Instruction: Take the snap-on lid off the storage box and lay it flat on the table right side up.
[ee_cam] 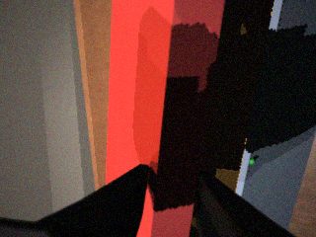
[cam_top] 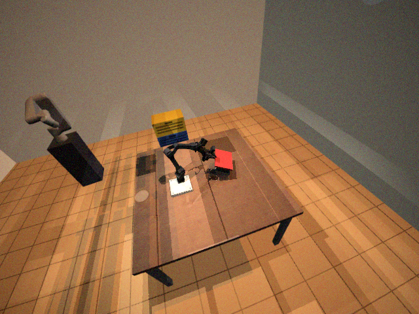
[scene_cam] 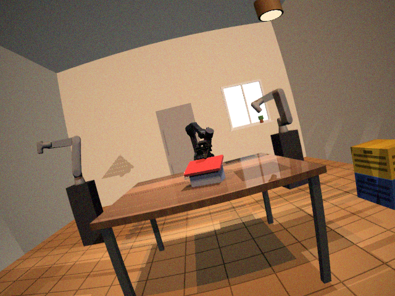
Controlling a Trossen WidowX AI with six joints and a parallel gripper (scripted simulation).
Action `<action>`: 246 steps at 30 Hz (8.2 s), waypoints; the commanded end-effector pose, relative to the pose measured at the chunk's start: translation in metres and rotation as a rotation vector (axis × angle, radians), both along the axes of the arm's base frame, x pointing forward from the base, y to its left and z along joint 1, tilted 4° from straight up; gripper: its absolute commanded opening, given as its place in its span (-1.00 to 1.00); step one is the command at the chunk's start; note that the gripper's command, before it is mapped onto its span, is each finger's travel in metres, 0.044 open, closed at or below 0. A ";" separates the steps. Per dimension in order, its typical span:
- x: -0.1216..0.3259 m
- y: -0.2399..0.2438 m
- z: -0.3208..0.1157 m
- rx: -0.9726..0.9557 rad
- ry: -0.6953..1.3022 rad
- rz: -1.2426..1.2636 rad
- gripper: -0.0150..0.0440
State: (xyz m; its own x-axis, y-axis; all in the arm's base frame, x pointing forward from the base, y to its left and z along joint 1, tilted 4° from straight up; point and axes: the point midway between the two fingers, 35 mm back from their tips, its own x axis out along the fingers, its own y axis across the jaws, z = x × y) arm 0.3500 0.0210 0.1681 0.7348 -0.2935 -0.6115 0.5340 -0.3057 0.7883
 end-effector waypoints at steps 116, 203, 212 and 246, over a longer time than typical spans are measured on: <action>-0.045 -0.081 0.087 -0.007 -0.008 0.005 -0.49; -0.124 -0.236 0.076 -0.021 0.000 0.005 -0.49; -0.132 -0.252 0.075 -0.022 0.001 0.005 -0.49; -0.163 -0.312 0.072 -0.026 0.004 0.005 -0.49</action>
